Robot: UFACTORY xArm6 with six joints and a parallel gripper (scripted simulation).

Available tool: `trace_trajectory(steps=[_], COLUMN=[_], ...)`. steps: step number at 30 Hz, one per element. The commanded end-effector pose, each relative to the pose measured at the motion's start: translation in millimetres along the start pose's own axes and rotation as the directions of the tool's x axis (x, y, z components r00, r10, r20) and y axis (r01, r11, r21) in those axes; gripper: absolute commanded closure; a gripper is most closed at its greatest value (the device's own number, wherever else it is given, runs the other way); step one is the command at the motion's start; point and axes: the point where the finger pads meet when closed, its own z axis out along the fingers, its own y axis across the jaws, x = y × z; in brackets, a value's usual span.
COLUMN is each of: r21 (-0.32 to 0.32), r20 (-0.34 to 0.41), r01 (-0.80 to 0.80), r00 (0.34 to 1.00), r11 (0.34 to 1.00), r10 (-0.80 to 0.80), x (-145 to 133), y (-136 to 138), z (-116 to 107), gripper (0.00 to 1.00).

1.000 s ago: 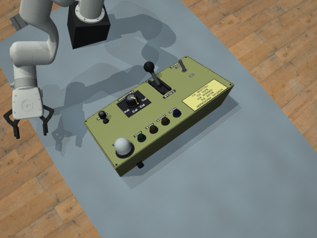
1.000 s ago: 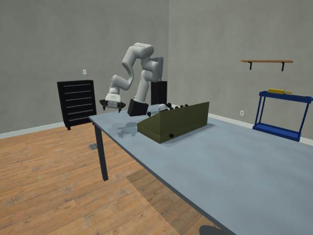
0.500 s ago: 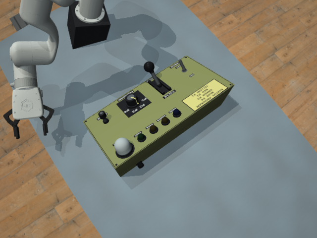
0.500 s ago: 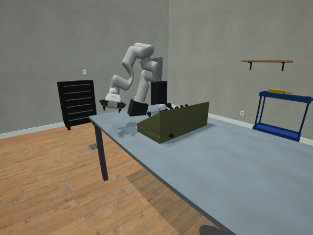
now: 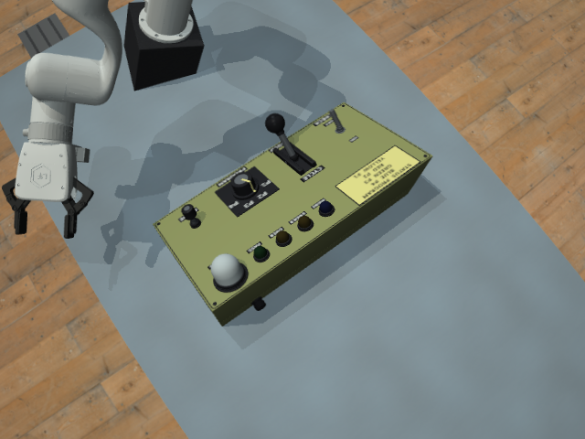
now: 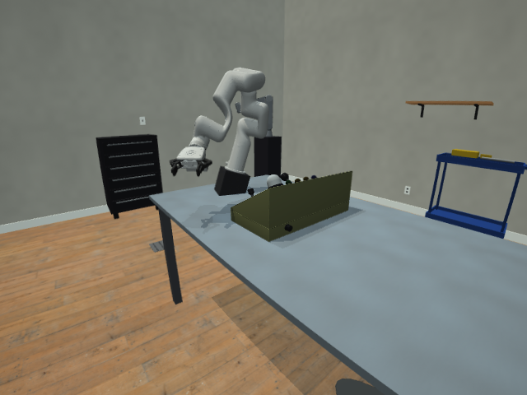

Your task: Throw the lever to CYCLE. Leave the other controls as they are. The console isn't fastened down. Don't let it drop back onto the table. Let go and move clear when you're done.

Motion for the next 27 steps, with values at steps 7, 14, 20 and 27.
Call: trace_trajectory(steps=[7, 14, 20, 27], r21=[0.207, 0.342, 0.376, 0.430], r20=[-0.023, 0.046, 0.080, 0.180], r01=[-0.312, -0.603, -0.691, -0.861], r00=[0.946, 0.776, 0.687, 0.378], r11=[0.927, 0.720, 0.617, 0.273], r10=[0.323, 0.629, 0.722, 0.908], x=[-20, -19, -16, 3], y=[0, 18, 30, 77], z=[-46, -98, -117, -176], gripper=[0.00, 0.00, 0.00, 0.00])
